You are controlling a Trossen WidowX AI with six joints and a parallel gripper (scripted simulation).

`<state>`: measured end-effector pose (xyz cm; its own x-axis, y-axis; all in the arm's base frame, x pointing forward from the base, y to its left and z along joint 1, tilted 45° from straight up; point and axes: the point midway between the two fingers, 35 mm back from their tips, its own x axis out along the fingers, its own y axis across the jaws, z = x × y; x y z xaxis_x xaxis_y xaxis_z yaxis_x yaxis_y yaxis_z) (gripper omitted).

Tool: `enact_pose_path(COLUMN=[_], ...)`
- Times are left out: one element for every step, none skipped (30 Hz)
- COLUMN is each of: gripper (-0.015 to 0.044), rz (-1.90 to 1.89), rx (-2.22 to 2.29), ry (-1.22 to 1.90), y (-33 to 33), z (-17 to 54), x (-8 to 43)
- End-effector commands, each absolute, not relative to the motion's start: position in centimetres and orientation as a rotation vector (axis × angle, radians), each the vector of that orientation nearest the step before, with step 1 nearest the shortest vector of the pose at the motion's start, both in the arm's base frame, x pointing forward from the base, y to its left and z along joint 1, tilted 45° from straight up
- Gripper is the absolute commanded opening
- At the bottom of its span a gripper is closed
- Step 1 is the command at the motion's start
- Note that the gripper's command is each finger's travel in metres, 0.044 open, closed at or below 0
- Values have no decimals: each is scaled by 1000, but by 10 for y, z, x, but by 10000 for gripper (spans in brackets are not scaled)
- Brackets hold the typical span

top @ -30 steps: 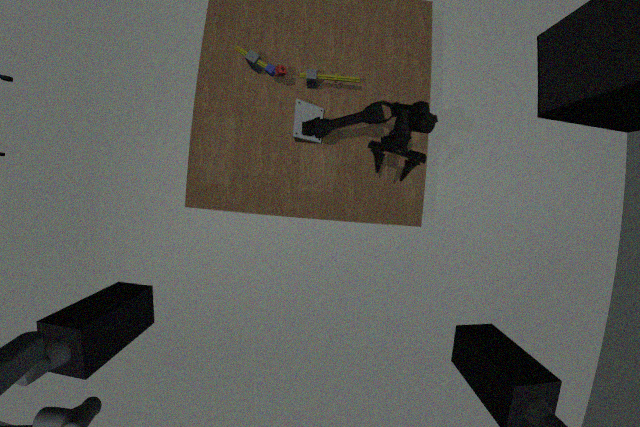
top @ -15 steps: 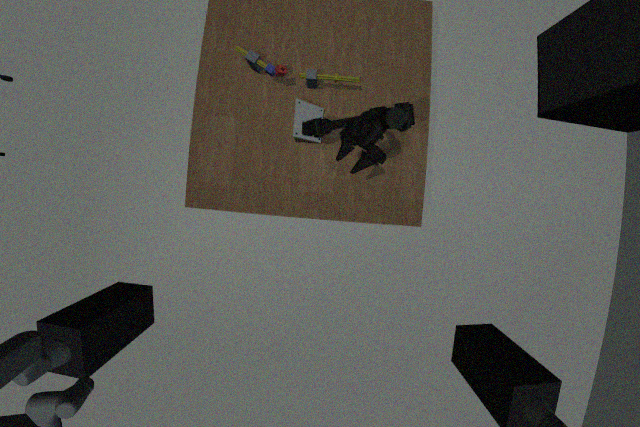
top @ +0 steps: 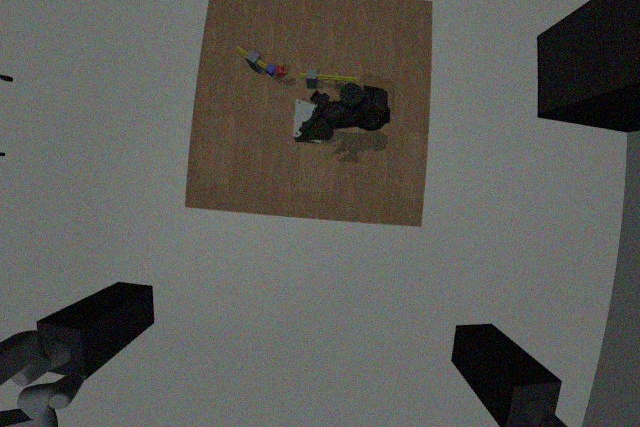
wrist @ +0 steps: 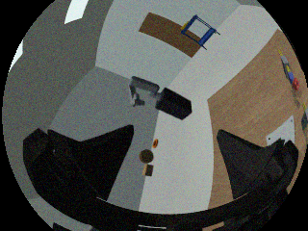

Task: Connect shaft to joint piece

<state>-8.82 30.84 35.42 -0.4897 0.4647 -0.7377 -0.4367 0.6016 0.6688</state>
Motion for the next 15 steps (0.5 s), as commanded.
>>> enact_pose_path(gripper=[440,440,440,440,440,440,440,440,440,440,440,440,440,440,440], rz=[912,877,842,807,772,737,702,666,630,594,559,523,488,452,417], rx=[20,19,17,15,13,10,7,6,6,5,3,2,0,-3,-6], ry=[1736,1726,1715,1704,1694,1683,1673,1663,1653,1643,1633,1623,1614,1604,1595], y=[327,330,333,336,338,340,342,343,344,345,345,345,345,345,344], z=[323,317,310,304,297,291,285,279,272,266,260,254,248,242,236], x=[-54,-46,-38,-30,-22,-13,-5,4,12,21,30,39,48,56,65])
